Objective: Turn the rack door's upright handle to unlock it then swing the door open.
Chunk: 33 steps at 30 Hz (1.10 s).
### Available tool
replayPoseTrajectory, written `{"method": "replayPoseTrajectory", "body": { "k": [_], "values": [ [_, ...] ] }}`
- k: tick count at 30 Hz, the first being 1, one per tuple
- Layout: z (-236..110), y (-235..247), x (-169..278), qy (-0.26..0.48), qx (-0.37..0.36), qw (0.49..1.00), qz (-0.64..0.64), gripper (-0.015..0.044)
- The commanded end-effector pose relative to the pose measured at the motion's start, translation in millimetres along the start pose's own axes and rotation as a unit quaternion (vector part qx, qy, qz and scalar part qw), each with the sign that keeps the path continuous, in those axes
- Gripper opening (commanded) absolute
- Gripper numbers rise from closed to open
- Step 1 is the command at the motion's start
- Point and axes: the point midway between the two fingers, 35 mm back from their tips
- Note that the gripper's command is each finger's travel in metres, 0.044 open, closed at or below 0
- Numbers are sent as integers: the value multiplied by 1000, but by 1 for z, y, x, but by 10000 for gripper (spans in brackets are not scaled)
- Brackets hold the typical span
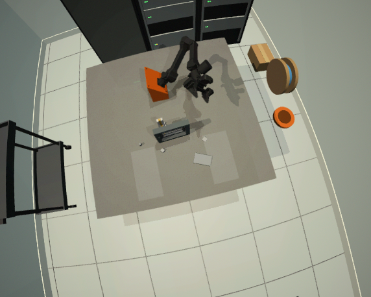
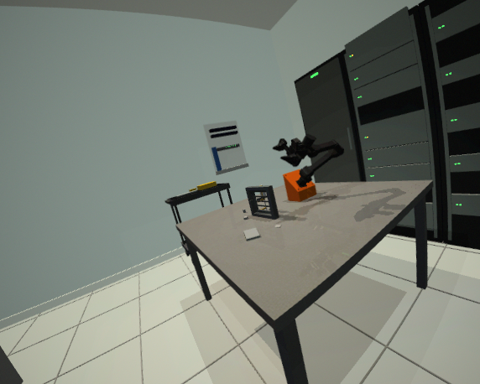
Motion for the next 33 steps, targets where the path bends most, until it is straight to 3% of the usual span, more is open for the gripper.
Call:
{"method": "replayPoseTrajectory", "body": {
  "k": [1, 4, 18, 33],
  "values": [
    [1, 0, 1, 2, -1, 1000, -1, 374],
    [9, 0, 11, 31, -9, 999, -14, 296],
    [43, -1, 76, 200, -76, 974, -71, 296],
    [55, -5, 147, 356, -168, 915, -85, 296]
  ]
}}
Point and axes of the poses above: the point midway between the two fingers, 35 mm back from their tips, its own z axis out along the fingers, its own y axis across the jaws, x = y × z, and after that the axes turned 14 degrees about -z, right-handed
